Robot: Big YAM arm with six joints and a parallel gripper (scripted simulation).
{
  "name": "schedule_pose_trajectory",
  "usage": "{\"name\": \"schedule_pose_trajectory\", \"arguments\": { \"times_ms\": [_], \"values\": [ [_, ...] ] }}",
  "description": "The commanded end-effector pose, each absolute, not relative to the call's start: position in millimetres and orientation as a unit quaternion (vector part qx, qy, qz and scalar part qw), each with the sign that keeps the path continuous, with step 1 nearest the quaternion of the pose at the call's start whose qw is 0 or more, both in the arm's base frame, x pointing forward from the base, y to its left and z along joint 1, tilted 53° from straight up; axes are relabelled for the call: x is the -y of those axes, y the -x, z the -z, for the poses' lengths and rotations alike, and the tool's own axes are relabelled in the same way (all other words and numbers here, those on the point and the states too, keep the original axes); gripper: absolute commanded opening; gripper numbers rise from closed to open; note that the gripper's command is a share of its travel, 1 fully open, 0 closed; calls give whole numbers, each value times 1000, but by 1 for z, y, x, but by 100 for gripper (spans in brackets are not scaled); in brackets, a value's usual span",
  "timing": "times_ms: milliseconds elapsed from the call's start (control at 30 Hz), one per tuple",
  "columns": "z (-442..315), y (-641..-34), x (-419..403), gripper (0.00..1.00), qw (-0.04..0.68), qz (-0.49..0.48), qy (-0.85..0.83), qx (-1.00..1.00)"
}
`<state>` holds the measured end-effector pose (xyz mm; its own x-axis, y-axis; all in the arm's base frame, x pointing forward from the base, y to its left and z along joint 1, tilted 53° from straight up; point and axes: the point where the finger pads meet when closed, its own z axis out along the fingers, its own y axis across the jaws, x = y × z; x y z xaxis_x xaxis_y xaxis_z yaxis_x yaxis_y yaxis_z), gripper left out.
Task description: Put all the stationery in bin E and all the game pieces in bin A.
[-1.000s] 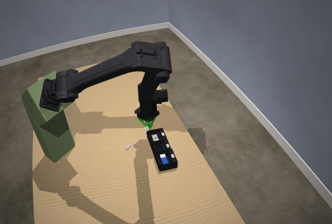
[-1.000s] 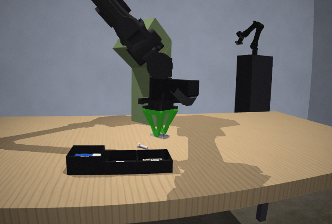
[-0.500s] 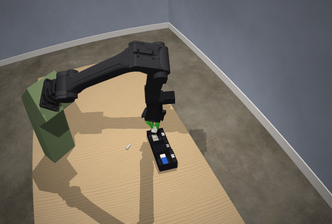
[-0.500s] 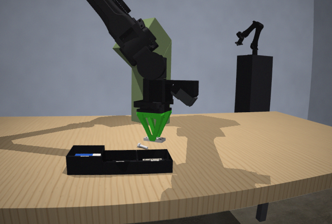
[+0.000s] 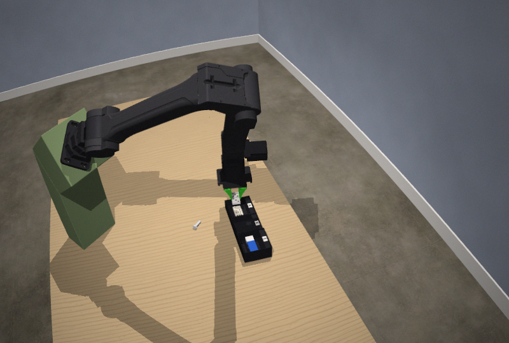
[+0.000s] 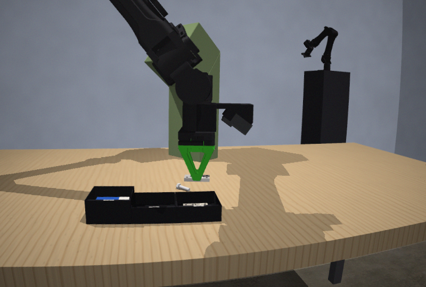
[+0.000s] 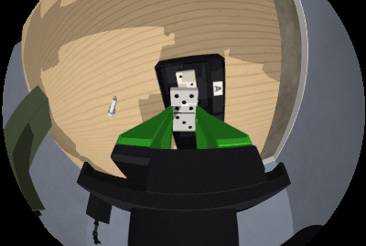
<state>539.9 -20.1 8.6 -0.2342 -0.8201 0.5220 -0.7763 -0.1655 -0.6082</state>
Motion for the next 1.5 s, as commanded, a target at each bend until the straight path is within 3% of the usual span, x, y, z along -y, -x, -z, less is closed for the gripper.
{"name": "schedule_pose_trajectory", "arguments": {
  "times_ms": [0, 1467],
  "values": [
    [-16, -543, 27, 21, -17, 450, 663, -597],
    [17, -571, 48, 21, -13, 450, 664, -597]
  ]
}}
